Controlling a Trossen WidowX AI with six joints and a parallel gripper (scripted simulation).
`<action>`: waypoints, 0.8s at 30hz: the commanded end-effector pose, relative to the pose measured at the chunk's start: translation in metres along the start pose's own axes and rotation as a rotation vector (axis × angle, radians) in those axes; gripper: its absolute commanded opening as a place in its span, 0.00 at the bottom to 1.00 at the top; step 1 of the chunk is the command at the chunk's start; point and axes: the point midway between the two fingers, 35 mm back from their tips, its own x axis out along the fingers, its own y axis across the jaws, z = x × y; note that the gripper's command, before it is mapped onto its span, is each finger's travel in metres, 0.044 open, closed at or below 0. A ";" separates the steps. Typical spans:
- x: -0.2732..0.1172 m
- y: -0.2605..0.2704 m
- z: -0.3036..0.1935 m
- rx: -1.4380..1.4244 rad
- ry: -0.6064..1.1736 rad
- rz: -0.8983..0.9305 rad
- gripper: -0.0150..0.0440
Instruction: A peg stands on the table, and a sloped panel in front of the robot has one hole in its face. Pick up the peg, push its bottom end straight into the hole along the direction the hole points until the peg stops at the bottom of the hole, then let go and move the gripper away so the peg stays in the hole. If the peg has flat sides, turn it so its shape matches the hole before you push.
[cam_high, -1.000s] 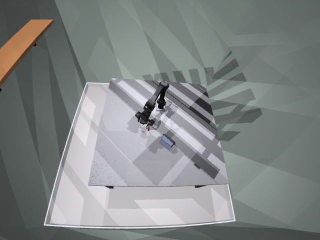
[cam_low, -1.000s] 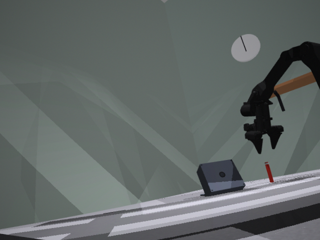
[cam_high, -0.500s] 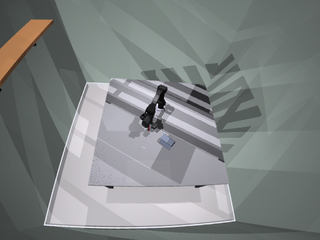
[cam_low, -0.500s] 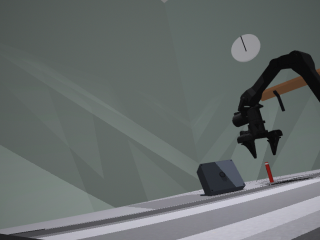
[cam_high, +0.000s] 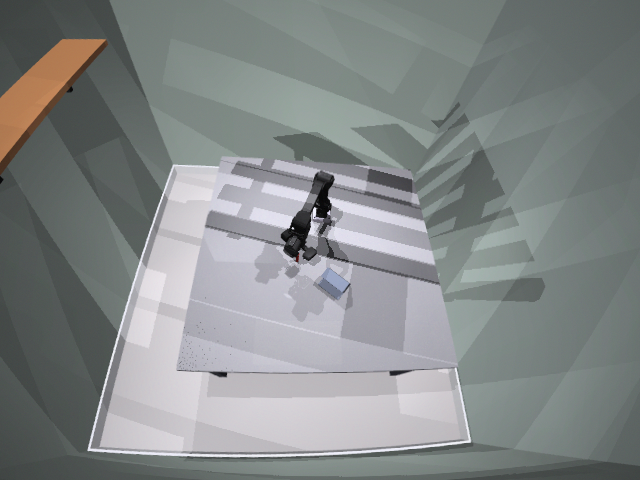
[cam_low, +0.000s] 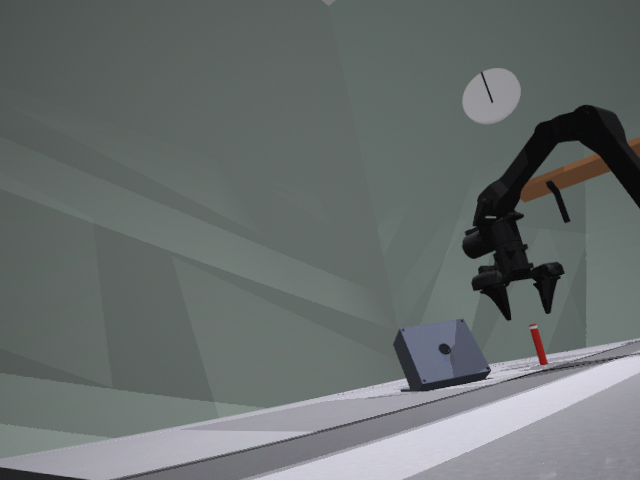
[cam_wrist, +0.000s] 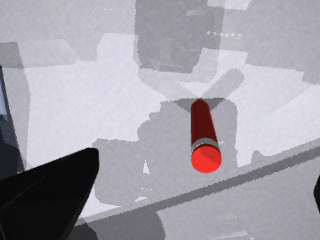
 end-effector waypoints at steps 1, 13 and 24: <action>0.011 0.000 -0.002 0.006 0.015 -0.001 1.00; 0.030 0.000 -0.002 0.006 0.015 -0.001 1.00; 0.048 0.000 -0.003 0.006 0.015 -0.001 1.00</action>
